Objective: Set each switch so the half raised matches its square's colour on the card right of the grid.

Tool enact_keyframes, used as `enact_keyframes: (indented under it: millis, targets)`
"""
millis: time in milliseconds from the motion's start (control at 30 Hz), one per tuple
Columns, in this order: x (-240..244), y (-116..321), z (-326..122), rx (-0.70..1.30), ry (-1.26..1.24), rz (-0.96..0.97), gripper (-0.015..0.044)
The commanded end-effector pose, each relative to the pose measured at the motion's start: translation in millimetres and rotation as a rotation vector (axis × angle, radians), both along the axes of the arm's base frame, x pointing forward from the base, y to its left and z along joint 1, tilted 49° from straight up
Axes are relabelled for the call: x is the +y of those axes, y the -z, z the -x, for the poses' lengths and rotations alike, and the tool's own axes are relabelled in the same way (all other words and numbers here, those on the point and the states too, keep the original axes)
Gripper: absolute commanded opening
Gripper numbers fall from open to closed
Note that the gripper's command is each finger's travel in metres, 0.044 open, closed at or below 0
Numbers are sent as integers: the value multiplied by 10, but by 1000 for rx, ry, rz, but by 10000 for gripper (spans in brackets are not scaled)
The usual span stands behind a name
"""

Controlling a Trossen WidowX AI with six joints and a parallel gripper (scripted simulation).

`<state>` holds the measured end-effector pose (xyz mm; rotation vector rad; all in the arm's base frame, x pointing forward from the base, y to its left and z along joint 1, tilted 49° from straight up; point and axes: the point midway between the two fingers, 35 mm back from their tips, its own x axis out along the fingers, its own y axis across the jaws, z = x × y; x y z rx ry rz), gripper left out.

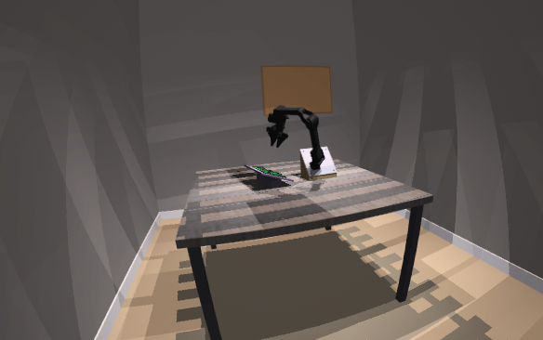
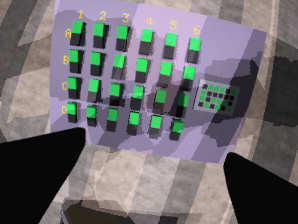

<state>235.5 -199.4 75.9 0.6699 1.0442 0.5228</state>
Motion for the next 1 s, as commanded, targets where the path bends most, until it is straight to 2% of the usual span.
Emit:
enact_keyframes:
  millis: [0,233,467,633,967]
  targets:
    - [12,7,-22,0,1,1,374]
    - [622,173,-818,-12,7,-18,190]
    - [704,180,-890,-15,5,-26,6]
    - [936,373,-1026,-33,23,-28,0]
    - [1027,443,-1078,-35,23,-29,0]
